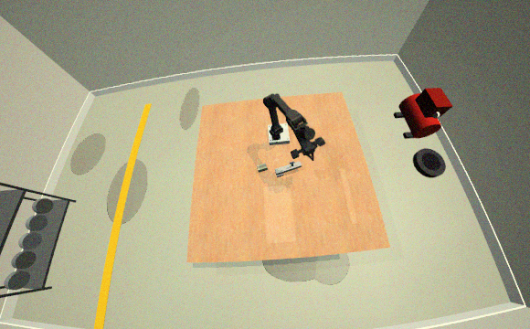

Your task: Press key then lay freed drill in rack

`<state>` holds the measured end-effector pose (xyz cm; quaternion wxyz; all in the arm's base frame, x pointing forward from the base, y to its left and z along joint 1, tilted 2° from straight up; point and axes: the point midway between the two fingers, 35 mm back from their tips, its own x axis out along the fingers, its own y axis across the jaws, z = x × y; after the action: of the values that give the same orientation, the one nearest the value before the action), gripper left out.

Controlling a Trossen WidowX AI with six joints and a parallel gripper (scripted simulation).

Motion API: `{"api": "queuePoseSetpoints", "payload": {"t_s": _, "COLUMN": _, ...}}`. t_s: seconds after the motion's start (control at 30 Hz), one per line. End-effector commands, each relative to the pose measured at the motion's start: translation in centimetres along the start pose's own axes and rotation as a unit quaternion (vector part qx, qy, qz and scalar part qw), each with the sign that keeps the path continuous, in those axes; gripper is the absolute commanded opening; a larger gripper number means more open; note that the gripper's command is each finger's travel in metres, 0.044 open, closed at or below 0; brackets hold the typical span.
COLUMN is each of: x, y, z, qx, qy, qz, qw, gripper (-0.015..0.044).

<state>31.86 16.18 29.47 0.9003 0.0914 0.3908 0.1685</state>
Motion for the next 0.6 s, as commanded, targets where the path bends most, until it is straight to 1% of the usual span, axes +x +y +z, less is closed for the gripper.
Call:
{"api": "queuePoseSetpoints", "payload": {"t_s": 0.0, "x": 3.0, "y": -4.6, "z": -4.9, "qx": -0.016, "qy": 0.128, "qz": -0.078, "qw": 0.989, "gripper": 0.0000}}
{"api": "queuePoseSetpoints", "payload": {"t_s": 0.1, "x": 3.8, "y": -7.5, "z": -8.3, "qx": -0.027, "qy": 0.218, "qz": -0.118, "qw": 0.969, "gripper": 0.0000}}
{"api": "queuePoseSetpoints", "payload": {"t_s": 0.2, "x": 3.8, "y": -10.0, "z": -11.7, "qx": -0.036, "qy": 0.311, "qz": -0.148, "qw": 0.938, "gripper": 0.0000}}
{"api": "queuePoseSetpoints", "payload": {"t_s": 0.27, "x": 3.6, "y": -10.9, "z": -13.0, "qx": -0.039, "qy": 0.349, "qz": -0.157, "qw": 0.923, "gripper": 0.0000}}
{"api": "queuePoseSetpoints", "payload": {"t_s": 0.57, "x": 3.6, "y": -11.0, "z": -13.2, "qx": -0.039, "qy": 0.353, "qz": -0.158, "qw": 0.921, "gripper": 0.0000}}
